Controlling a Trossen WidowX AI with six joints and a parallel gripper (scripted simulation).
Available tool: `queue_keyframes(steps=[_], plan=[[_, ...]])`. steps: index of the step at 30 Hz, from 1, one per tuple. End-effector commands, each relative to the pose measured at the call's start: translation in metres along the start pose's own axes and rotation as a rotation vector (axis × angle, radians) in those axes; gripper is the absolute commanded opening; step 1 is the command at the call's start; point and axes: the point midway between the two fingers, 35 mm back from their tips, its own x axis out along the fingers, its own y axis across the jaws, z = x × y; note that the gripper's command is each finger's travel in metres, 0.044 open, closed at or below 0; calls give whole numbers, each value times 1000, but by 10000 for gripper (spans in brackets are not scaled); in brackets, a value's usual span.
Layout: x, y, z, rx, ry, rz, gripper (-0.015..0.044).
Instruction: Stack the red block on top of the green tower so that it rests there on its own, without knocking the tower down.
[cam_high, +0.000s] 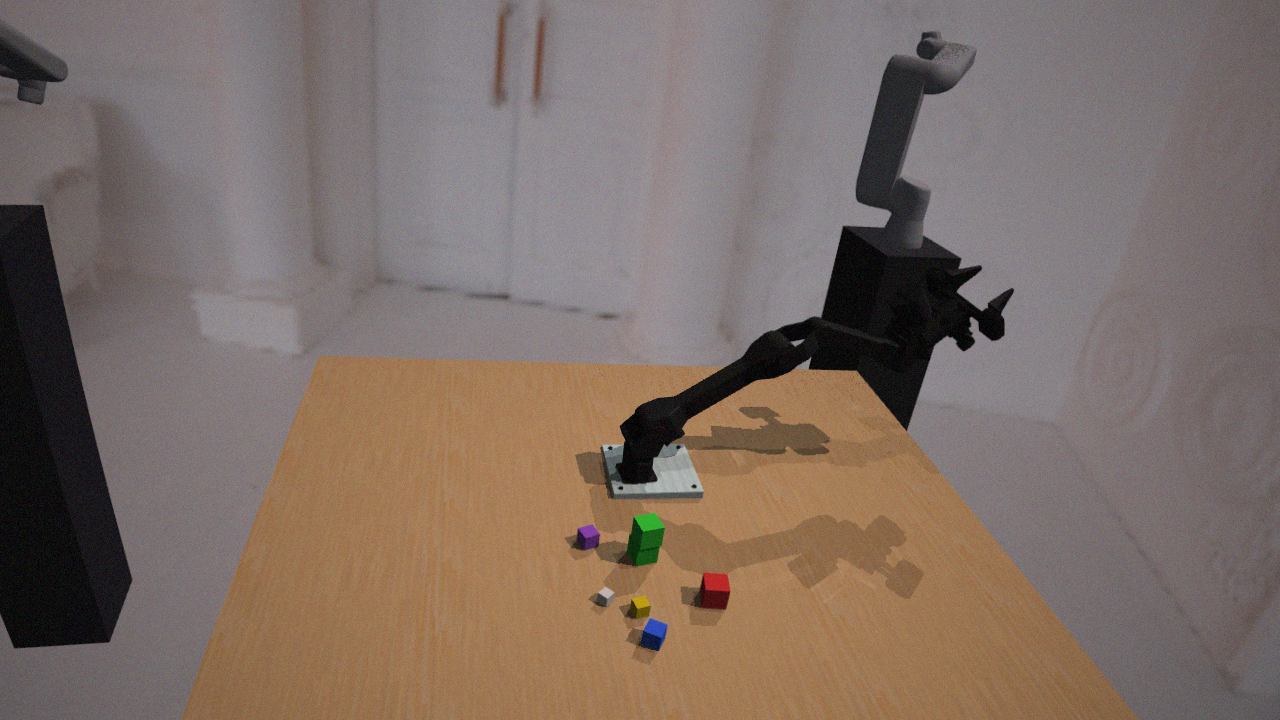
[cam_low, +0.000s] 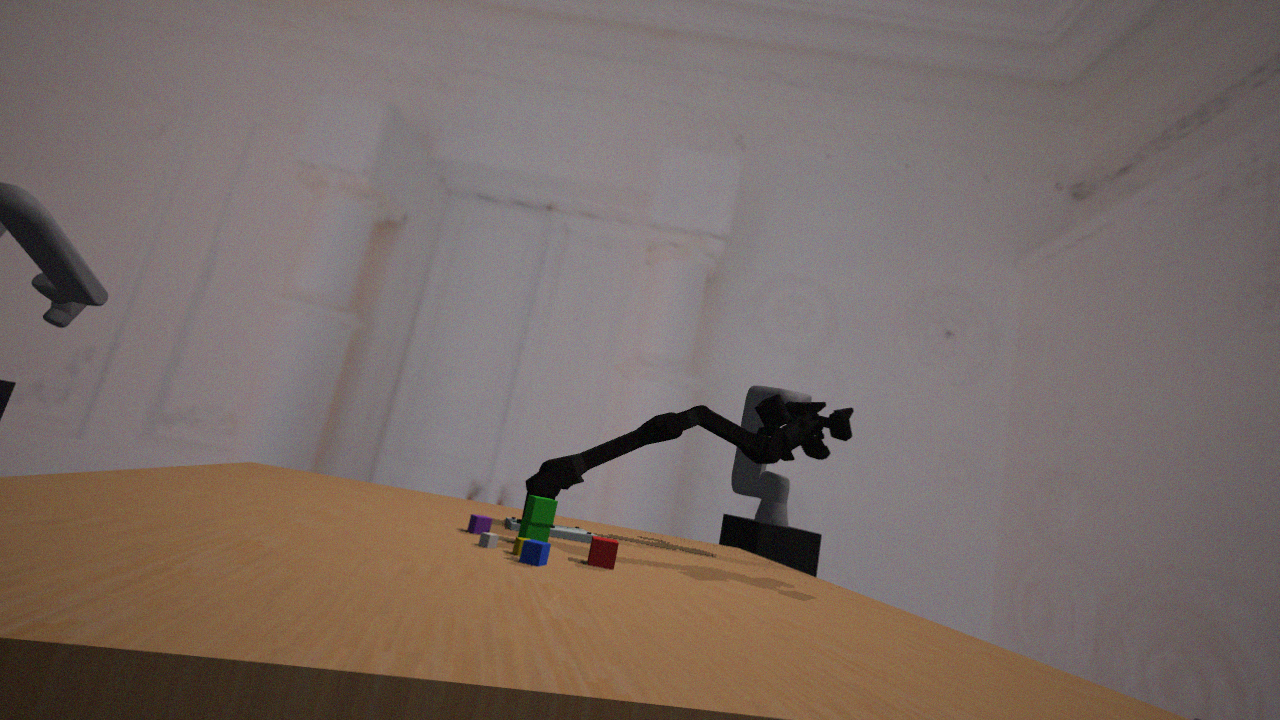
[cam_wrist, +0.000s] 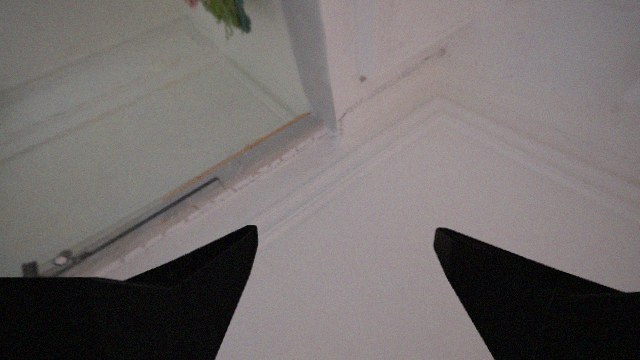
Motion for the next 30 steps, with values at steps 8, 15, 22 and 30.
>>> queue_keyframes(steps=[8,15,22,30], plan=[[-18,98,-5,261,-143,222,440],[-61,195,-22,553,-200,528,440],[-129,277,-48,844,-140,870,440],[-229,346,-86,1164,86,1262,440]])
